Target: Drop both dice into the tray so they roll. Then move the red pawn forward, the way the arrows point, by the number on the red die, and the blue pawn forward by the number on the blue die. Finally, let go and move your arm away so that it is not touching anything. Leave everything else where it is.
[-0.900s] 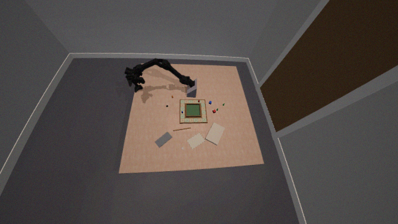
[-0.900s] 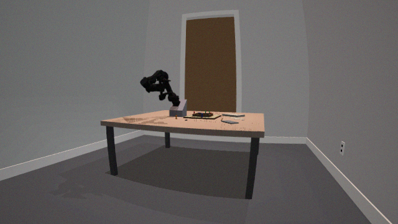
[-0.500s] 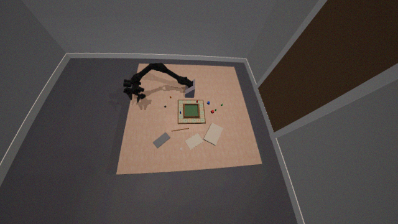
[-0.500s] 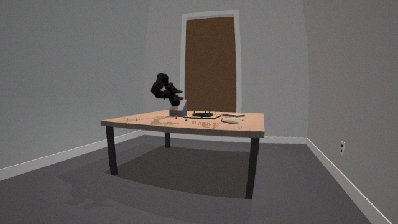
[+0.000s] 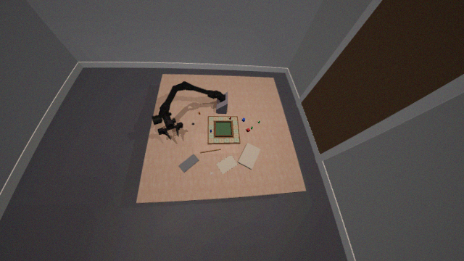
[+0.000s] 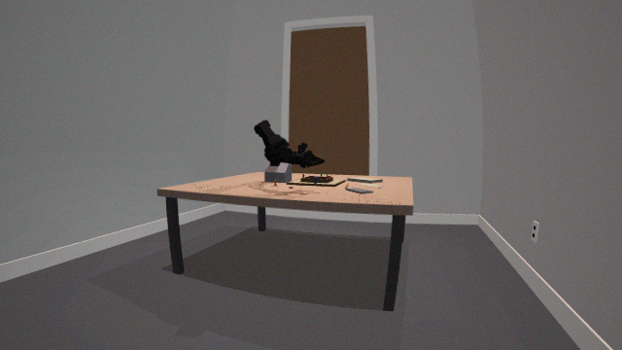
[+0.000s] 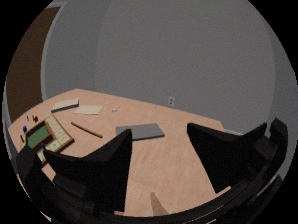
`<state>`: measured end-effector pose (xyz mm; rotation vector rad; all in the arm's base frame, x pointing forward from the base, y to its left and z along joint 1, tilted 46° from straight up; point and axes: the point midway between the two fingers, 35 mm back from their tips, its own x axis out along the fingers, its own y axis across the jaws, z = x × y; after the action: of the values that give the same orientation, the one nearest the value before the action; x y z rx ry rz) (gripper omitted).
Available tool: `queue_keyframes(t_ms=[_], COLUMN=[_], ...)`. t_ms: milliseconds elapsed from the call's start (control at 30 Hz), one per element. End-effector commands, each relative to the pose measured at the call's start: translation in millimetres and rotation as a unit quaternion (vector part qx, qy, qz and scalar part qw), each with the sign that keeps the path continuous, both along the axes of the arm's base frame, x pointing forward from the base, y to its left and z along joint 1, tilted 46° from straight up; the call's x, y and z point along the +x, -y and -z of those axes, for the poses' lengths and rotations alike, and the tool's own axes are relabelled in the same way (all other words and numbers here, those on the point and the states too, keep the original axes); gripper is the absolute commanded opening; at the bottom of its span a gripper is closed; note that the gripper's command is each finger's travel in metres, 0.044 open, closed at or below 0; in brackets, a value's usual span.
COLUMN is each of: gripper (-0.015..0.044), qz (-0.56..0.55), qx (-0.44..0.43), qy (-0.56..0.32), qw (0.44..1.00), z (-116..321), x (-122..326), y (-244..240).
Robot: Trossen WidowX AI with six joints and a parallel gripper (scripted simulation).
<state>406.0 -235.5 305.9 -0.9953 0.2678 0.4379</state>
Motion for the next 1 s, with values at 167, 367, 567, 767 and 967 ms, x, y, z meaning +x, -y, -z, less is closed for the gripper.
queue_keyframes(t_ms=[167, 367, 567, 767, 967], gripper=[0.0275, 0.0275, 0.0275, 0.0275, 0.0275], qz=[0.038, 0.084, 0.122, 0.200, 0.291], qx=[0.144, 0.184, 0.200, 0.163, 0.086], qy=[-0.197, -0.321, -0.403, -0.500, -0.556], qw=[0.969, 0.925, 0.885, 0.826, 0.774], z=[110, 179, 235, 302, 364], x=[63, 79, 81, 62, 25], y=[-83, -142, -202, -264, -320])
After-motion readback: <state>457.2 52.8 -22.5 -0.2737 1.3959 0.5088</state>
